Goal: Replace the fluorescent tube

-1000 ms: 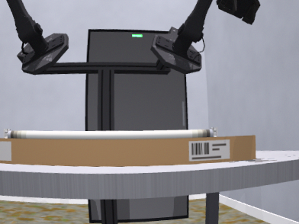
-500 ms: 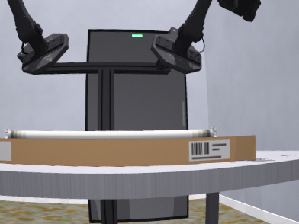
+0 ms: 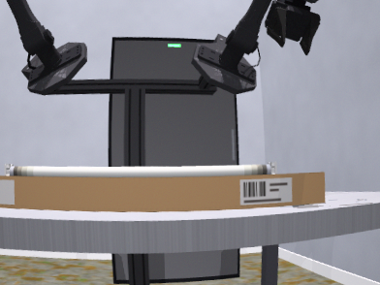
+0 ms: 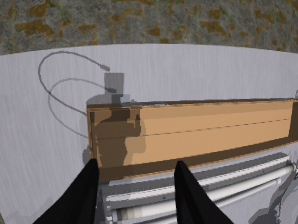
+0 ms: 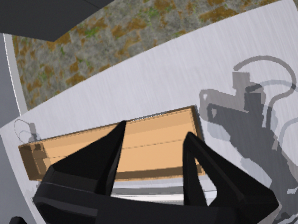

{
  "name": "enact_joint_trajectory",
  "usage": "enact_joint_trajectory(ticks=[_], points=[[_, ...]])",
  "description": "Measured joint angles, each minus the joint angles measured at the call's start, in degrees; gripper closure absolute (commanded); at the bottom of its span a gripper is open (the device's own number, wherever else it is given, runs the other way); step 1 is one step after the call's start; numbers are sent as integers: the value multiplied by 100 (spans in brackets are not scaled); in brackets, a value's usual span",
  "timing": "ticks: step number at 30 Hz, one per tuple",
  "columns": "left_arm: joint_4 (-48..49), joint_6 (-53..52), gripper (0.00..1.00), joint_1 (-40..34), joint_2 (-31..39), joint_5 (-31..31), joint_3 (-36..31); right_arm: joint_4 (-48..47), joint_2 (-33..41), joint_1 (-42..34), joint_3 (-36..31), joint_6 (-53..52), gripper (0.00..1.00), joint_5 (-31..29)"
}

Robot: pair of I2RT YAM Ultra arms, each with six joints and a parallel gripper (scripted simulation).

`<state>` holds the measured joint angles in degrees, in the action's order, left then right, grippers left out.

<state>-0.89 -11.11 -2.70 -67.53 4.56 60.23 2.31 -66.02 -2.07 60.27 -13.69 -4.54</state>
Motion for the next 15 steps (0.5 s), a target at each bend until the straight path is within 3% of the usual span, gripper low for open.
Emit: enact_joint_trajectory(ticks=[15], points=[[-271, -2736, 51, -874, -1843, 1405, 219, 608, -1620, -503, 129, -3558, 51, -1104]])
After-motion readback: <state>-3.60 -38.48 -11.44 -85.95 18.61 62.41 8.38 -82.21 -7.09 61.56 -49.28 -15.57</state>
